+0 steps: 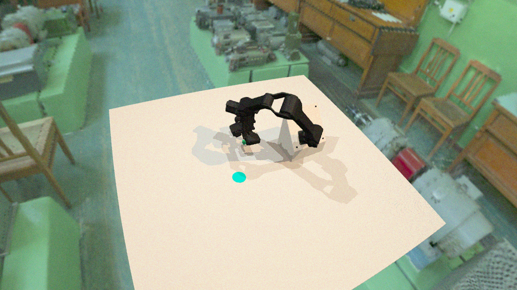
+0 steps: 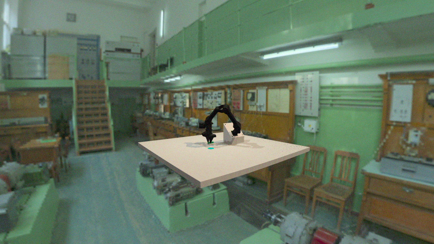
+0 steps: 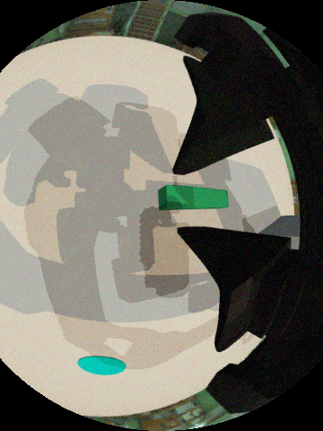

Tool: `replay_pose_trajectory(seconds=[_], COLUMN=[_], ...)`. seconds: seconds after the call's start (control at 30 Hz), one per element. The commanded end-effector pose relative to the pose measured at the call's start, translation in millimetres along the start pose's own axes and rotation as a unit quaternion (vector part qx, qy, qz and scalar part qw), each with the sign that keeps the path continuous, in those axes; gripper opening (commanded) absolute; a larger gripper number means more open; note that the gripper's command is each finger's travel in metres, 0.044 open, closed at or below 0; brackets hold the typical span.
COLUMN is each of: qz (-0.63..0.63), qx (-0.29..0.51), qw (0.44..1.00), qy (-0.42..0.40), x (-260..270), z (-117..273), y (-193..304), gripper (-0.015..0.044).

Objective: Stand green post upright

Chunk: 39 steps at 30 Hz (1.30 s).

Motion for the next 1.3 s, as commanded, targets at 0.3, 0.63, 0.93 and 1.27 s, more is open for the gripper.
replay_pose_trajectory(seconds=[0.3,0.63,0.93,1.27], qz=[-0.001,-0.002,-0.002,-0.002], qx=[-0.007,-0.007,-0.007,-0.006], qw=[1.0,1.0,1.0,1.0], qy=[0.002,0.005,0.006,0.006], x=[-1.6,-4.7,-5.8,-4.8], z=[0.9,29.3,56.6,87.9], y=[-1.6,-4.9,-5.6,-3.8], gripper=[0.0023,0.0023,0.0023,0.0023])
Point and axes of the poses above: the point midway between the two fingers, 35 mm back from their tips, its own z axis back along the fingers, its own x axis across the jaws, y = z × x, the point moved 4 cm from there along z, back along the fingers, and after that the axes turned 9 degrees about z, right-handed, at the moved point
